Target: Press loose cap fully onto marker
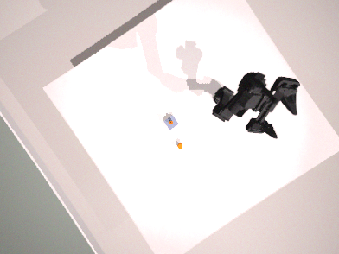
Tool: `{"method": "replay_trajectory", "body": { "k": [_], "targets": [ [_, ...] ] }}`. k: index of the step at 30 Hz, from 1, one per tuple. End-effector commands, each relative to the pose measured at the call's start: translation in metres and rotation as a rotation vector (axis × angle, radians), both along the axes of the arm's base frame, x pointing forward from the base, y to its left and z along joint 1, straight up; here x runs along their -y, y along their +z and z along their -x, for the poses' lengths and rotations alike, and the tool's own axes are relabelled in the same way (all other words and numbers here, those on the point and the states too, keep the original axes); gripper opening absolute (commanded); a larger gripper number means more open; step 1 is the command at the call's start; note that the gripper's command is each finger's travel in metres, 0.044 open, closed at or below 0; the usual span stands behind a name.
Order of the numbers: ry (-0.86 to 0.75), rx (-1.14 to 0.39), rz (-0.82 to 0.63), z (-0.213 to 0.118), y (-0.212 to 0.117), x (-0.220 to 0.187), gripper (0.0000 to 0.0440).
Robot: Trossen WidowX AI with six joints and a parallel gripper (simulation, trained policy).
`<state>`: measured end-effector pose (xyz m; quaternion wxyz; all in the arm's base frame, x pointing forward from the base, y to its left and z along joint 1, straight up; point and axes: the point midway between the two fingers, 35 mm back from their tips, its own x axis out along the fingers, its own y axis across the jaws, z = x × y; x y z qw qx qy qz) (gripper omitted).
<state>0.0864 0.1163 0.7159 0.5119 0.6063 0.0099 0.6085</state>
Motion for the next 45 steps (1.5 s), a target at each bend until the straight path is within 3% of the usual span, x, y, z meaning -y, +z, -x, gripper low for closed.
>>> {"method": "replay_trajectory", "body": {
  "k": [1,8,45],
  "targets": [
    [0.005,0.007,-0.005,0.002,0.001,0.000,0.0375],
    [0.055,0.057,-0.041,0.012,0.010,-0.001,0.0219],
    [0.273,0.330,-0.297,0.073,0.048,0.022,0.0310]
  ]
}}
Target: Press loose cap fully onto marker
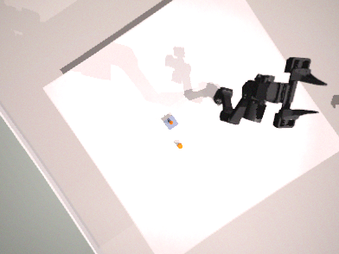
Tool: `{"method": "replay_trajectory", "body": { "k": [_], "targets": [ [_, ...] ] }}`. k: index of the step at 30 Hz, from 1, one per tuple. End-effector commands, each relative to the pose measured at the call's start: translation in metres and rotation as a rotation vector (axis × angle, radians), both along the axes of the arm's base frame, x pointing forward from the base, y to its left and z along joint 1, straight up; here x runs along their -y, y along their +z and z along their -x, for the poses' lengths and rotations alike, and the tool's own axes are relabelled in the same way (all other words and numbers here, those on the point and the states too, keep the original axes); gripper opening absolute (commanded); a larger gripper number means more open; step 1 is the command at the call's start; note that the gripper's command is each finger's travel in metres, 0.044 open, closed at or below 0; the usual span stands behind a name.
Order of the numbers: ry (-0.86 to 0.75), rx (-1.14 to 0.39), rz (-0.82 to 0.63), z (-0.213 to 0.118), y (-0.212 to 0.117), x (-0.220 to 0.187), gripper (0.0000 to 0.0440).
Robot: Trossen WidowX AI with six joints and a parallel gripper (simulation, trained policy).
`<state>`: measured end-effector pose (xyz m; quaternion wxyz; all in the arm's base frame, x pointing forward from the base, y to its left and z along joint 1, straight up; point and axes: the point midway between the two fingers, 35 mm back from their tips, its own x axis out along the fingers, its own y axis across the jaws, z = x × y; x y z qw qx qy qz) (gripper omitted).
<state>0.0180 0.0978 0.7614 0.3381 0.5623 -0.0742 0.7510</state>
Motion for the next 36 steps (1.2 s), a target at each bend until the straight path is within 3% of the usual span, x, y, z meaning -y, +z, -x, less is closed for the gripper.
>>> {"method": "replay_trajectory", "body": {
  "k": [1,36],
  "targets": [
    [0.023,0.023,-0.031,0.006,0.003,0.004,0.0311],
    [0.298,0.207,-0.303,0.066,0.009,0.066,0.0308]
  ]
}}
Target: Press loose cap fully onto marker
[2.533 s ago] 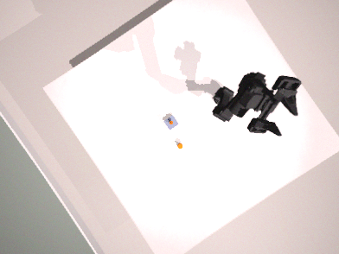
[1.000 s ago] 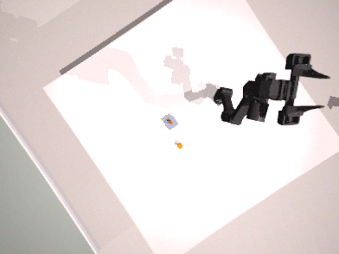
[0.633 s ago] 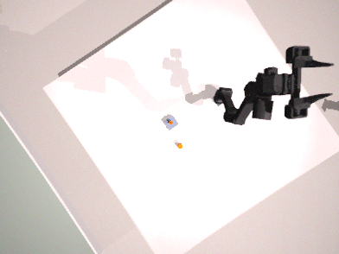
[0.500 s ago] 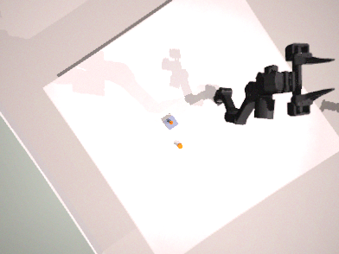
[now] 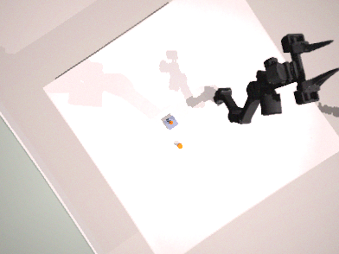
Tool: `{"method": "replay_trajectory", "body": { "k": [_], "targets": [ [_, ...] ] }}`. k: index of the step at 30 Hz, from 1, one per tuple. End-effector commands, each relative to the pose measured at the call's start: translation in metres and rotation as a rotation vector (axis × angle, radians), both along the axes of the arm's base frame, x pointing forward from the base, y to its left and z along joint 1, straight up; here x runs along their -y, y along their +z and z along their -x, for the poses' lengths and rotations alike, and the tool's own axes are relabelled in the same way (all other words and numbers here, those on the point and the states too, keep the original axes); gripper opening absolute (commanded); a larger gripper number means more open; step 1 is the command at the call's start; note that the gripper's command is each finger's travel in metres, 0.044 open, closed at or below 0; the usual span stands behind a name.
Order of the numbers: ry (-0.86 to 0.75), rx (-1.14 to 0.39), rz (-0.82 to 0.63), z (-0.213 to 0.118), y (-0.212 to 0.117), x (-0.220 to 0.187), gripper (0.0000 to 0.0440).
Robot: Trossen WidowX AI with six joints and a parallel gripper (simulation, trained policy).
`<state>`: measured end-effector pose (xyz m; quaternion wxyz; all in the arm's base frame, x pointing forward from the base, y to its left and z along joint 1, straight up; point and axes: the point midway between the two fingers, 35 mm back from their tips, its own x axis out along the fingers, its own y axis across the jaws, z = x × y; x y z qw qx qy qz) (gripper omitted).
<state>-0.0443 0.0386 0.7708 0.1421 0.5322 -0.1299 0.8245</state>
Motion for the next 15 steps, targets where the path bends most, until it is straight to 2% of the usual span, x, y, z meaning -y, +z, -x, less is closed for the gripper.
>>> {"method": "replay_trajectory", "body": {
  "k": [1,15],
  "targets": [
    [0.029,0.015,-0.035,0.005,0.000,0.009,0.0308],
    [0.152,0.070,-0.148,0.020,-0.005,0.044,0.0306]
  ]
}}
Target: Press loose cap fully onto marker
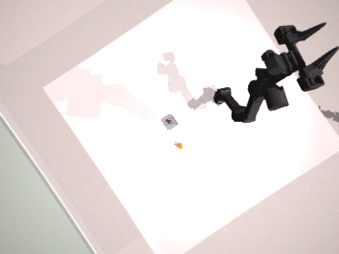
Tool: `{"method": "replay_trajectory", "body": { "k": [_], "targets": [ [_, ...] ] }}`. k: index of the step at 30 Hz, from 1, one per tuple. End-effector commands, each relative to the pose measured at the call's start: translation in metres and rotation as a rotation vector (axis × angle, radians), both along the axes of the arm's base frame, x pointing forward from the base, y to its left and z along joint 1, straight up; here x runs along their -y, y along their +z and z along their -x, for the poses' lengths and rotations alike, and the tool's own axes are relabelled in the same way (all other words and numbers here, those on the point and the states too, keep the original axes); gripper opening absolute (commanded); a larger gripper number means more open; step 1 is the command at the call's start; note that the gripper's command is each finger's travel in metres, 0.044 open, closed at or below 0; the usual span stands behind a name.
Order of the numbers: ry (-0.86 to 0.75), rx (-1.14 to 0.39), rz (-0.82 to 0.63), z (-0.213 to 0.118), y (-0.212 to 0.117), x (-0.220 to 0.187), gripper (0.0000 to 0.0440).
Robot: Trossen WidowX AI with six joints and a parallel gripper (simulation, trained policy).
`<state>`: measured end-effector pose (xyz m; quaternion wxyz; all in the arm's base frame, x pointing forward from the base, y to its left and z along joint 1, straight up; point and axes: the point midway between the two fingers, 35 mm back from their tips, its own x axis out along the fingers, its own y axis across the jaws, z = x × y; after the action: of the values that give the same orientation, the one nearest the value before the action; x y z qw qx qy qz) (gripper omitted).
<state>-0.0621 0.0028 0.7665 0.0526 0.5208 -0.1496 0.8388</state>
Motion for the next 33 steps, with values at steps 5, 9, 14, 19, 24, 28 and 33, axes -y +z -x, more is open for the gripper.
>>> {"method": "replay_trajectory", "body": {
  "k": [5,9,14,19,24,28,33],
  "targets": [
    [0.068,0.024,-0.067,0.006,-0.004,0.021,0.0305],
    [0.104,0.036,-0.100,0.008,-0.006,0.032,0.0305],
    [0.150,0.051,-0.141,0.010,-0.010,0.046,0.0305],
    [0.197,0.067,-0.183,0.011,-0.014,0.060,0.0303],
    [0.243,0.083,-0.224,0.011,-0.019,0.075,0.0302],
    [0.280,0.094,-0.257,0.010,-0.023,0.087,0.0302],
    [0.325,0.107,-0.299,0.009,-0.028,0.101,0.0302]
  ]
}}
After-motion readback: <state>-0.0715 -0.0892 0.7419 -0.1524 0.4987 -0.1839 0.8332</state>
